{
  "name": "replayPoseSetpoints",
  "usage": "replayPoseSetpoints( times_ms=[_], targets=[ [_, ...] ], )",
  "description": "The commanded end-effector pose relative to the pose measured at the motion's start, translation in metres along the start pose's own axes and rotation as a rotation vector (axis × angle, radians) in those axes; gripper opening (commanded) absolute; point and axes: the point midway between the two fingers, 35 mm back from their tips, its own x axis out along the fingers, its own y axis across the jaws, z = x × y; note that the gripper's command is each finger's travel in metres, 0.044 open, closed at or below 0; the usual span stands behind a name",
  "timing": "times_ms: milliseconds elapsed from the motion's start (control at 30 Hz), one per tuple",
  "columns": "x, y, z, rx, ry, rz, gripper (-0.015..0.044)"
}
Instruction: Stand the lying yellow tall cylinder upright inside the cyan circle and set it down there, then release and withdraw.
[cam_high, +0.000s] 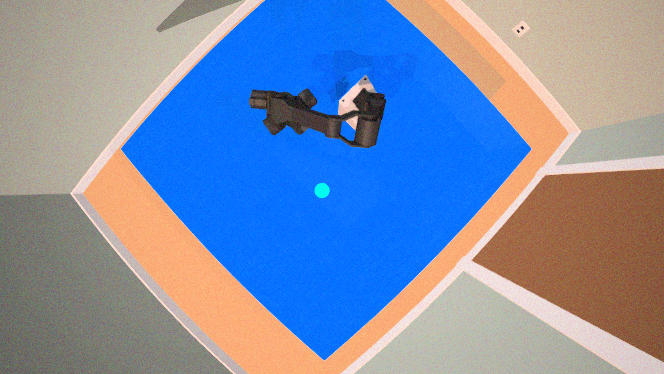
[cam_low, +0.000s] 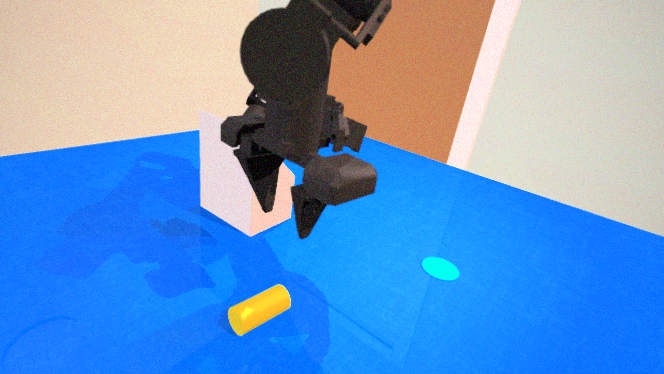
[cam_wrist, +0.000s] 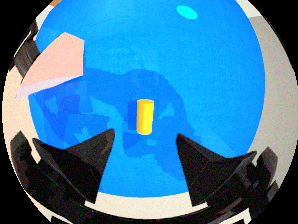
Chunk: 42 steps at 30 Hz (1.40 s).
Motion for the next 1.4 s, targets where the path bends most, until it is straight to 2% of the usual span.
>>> replayPoseSetpoints(
  times_ms=[0,233,333,433,700,867,1367],
  targets=[
    [0.008,-0.001,-0.004,-0.023,0.002,0.005,0.0309],
    [0.094,-0.002,-0.004,-0.024,-0.001,0.004,0.0309],
    [0.111,0.001,-0.002,-0.024,-0.004,0.005,0.0309],
    [0.111,0.001,-0.002,-0.024,-0.004,0.005,0.0309],
    [0.111,0.001,-0.002,-0.024,-0.004,0.005,0.0105],
    [0.109,0.001,-0.002,-0.024,-0.004,0.005,0.0105],
    [0.065,-0.004,-0.005,-0.023,0.003,0.003,0.0105]
  ],
)
